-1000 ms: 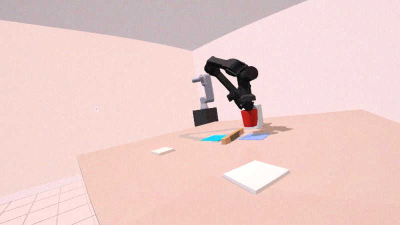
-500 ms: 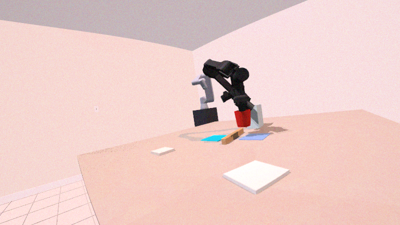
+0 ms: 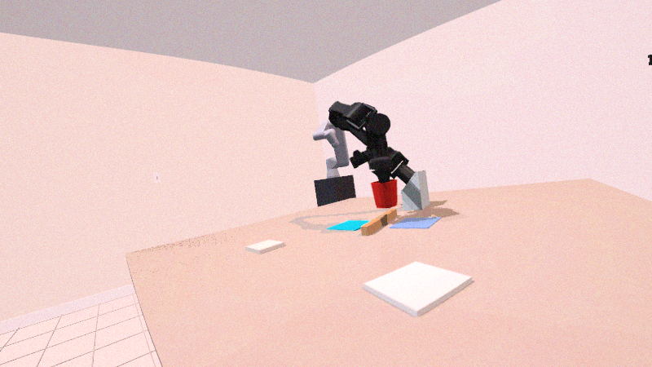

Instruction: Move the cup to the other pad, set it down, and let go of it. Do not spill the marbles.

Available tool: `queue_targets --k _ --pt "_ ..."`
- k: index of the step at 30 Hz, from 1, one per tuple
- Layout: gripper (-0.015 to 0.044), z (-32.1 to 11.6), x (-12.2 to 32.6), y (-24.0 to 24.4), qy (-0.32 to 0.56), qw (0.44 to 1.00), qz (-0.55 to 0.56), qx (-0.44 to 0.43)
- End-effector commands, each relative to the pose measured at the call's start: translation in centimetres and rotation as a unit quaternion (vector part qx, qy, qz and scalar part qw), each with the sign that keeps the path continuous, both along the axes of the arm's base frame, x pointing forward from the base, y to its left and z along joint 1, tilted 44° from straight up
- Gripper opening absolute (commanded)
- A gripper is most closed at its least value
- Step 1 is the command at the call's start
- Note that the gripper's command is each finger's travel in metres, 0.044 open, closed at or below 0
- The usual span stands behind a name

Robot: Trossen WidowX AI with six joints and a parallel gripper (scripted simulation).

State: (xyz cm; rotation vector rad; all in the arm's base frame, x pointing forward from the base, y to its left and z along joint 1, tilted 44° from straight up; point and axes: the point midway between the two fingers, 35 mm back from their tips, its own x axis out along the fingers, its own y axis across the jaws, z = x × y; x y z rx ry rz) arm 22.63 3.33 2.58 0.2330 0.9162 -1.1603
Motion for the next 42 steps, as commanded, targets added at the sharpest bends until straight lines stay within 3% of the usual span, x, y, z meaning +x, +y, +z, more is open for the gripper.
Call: queue_targets --k 1,42 --pt "0.0000 0.8 0.1 -0.8 0.001 1.000 0.002 -0.002" --pt "0.0000 7.6 1.4 -7.4 0.001 1.000 0.002 -0.004"
